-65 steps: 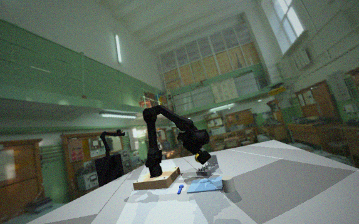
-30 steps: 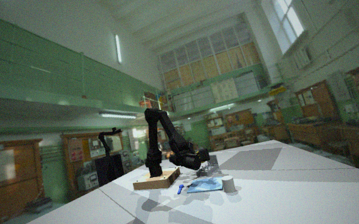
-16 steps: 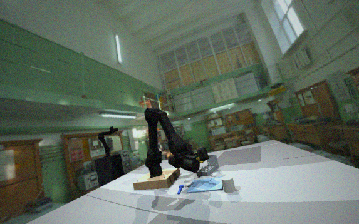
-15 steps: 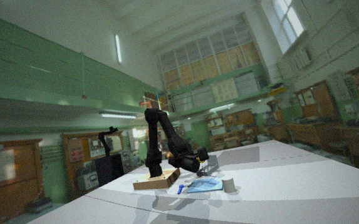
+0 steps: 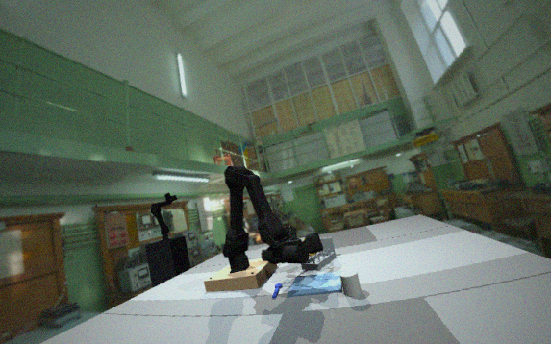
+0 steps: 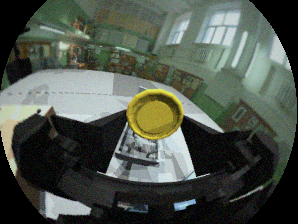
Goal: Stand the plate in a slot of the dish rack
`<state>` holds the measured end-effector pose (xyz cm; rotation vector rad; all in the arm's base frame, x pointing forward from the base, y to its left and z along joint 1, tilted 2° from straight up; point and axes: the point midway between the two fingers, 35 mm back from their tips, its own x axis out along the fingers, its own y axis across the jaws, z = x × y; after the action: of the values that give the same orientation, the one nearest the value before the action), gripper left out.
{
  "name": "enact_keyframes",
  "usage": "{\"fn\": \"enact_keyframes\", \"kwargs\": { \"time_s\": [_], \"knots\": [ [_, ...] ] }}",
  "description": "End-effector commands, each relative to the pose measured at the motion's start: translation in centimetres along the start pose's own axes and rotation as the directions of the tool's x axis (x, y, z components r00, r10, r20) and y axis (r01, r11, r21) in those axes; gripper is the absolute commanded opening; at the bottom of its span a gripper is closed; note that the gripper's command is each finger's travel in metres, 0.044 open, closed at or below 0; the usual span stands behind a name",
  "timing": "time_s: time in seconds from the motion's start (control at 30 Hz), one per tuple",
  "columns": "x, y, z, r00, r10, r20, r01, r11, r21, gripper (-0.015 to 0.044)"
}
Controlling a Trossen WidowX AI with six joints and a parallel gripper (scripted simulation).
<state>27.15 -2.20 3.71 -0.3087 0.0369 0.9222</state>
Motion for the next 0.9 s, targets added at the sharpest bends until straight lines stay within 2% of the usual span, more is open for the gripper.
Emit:
{"fn": "enact_keyframes", "kwargs": {
  "time_s": [0.0,0.27,0.73,0.87],
  "knots": [
    [0.4,0.3,-0.4,1.000,0.000,0.002,0.000,1.000,0.001,0.0000],
    [0.9,1.0,-2.6,1.000,0.000,0.001,0.000,1.000,0.001,0.0000],
    [0.8,0.8,-2.2,1.000,0.001,0.001,-0.001,1.000,0.004,0.0000],
    [0.8,0.9,-2.3,1.000,0.001,0.001,-0.001,1.000,0.004,0.0105]
  ]
}}
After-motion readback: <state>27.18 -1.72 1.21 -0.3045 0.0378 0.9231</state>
